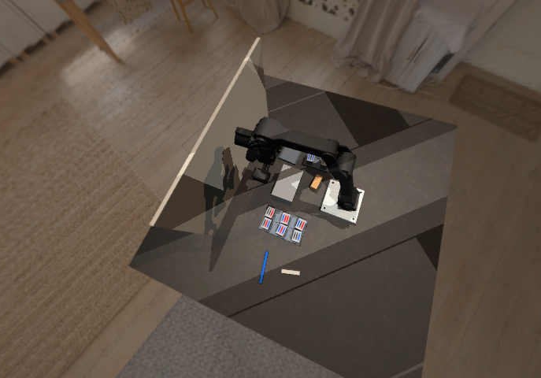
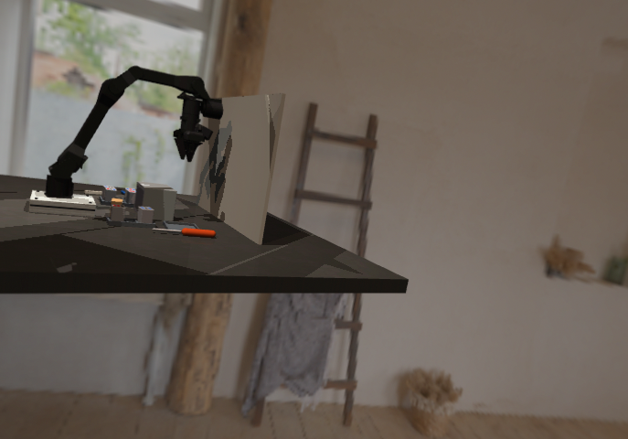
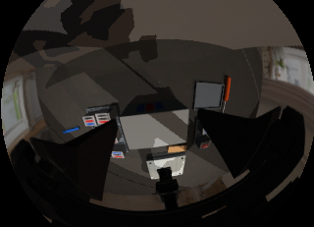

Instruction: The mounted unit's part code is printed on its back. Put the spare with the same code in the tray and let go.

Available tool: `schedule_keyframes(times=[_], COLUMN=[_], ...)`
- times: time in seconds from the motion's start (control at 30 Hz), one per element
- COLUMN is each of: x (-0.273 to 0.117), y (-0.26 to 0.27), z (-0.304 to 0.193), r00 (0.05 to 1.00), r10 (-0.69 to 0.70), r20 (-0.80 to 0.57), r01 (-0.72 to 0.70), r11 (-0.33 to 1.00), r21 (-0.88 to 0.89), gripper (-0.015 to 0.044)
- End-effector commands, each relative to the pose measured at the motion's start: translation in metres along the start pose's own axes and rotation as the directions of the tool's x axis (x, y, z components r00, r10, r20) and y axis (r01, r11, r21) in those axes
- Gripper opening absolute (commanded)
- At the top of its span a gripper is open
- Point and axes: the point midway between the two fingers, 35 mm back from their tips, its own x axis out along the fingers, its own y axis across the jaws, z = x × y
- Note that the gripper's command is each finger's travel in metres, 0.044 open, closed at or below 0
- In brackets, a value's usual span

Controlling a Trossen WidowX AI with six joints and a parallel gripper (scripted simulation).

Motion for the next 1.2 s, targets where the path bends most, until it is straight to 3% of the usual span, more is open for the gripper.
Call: schedule_keyframes(times=[0.0,0.1,0.23,0.4,0.53,0.83,1.0,1.17], x=[0.0,0.009,0.023,0.041,0.054,0.055,0.078,0.095], y=[0.003,0.042,0.104,0.171,0.21,0.212,0.212,0.211], z=[-0.001,-0.009,-0.033,-0.08,-0.123,-0.126,-0.129,-0.132], r00=[1.0,1.0,1.0,0.999,0.999,0.999,0.999,0.999], r10=[0.006,0.011,0.017,0.021,0.022,0.022,0.022,0.022], r20=[-0.004,-0.008,-0.015,-0.027,-0.035,-0.036,-0.036,-0.036], r01=[-0.006,-0.012,-0.023,-0.034,-0.037,-0.037,-0.038,-0.038], r11=[1.0,0.972,0.813,0.442,0.11,0.083,0.083,0.083], r21=[-0.011,-0.236,-0.582,-0.897,-0.993,-0.996,-0.996,-0.996], gripper=[0.044,0.044,0.044,0.044,0.044,0.044,0.0309,0.03])
